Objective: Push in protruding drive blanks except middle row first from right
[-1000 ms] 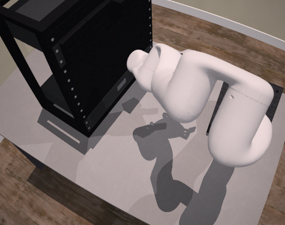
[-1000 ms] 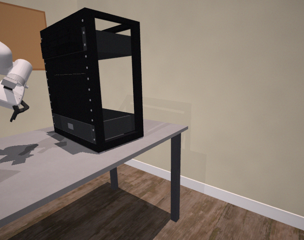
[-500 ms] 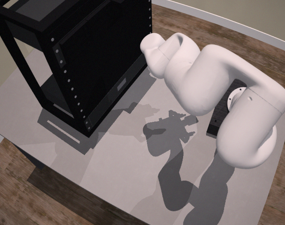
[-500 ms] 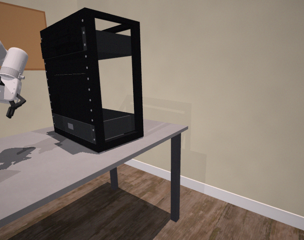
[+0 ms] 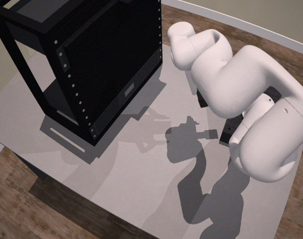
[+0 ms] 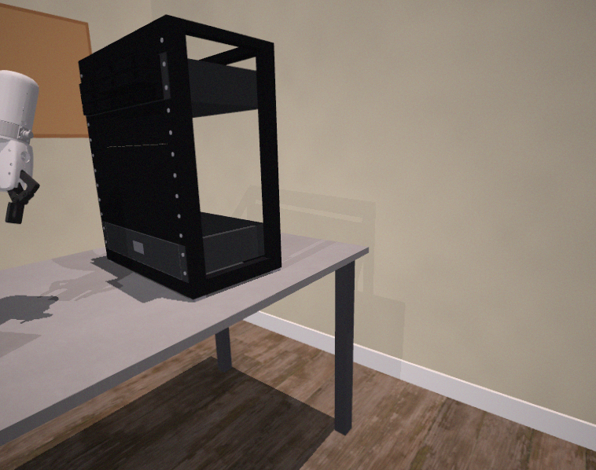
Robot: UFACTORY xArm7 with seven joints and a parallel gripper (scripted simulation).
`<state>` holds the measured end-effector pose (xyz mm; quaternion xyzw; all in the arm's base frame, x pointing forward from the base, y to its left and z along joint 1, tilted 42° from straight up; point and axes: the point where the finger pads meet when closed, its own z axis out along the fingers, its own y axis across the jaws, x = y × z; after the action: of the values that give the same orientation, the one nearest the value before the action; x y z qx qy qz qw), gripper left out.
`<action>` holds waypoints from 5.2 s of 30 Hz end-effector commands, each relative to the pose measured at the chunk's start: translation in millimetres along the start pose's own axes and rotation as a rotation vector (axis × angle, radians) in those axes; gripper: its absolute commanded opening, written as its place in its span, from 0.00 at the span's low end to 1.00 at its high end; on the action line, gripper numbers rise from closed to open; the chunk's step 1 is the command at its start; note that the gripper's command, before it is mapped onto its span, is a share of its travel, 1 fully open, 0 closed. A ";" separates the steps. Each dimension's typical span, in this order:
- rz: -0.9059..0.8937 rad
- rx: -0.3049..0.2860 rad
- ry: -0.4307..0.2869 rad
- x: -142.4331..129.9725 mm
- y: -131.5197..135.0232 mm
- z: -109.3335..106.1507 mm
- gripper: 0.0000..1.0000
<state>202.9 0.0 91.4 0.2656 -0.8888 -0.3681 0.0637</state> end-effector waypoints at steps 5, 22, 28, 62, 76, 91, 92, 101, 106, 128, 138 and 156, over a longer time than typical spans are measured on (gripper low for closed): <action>0.214 -0.017 -0.167 -6.7 0.1 -11.5 1.00; 0.613 -0.111 -0.507 -19.3 -6.5 -44.8 1.00; 0.739 -0.157 -0.625 -21.9 -10.7 -59.7 1.00; 1.281 -0.522 -1.277 -2.2 -40.5 -162.6 1.00; 1.387 -0.681 -1.488 19.4 -48.0 -198.9 1.00; 1.444 -0.833 -1.671 44.4 -51.8 -229.5 1.00; 1.447 -0.844 -1.683 46.3 -51.9 -231.5 1.00; 1.461 -0.928 -1.776 61.5 -52.5 -246.6 1.00; 1.464 -0.967 -1.817 68.7 -52.4 -253.1 1.00; 1.462 -1.055 -1.909 85.8 -51.4 -267.1 1.00; 1.461 -1.074 -1.928 89.6 -51.0 -270.0 1.00; 1.460 -1.080 -1.934 90.7 -50.9 -270.8 1.00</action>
<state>231.3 -244.0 243.1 -0.6962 -0.2564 -0.5943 -0.3105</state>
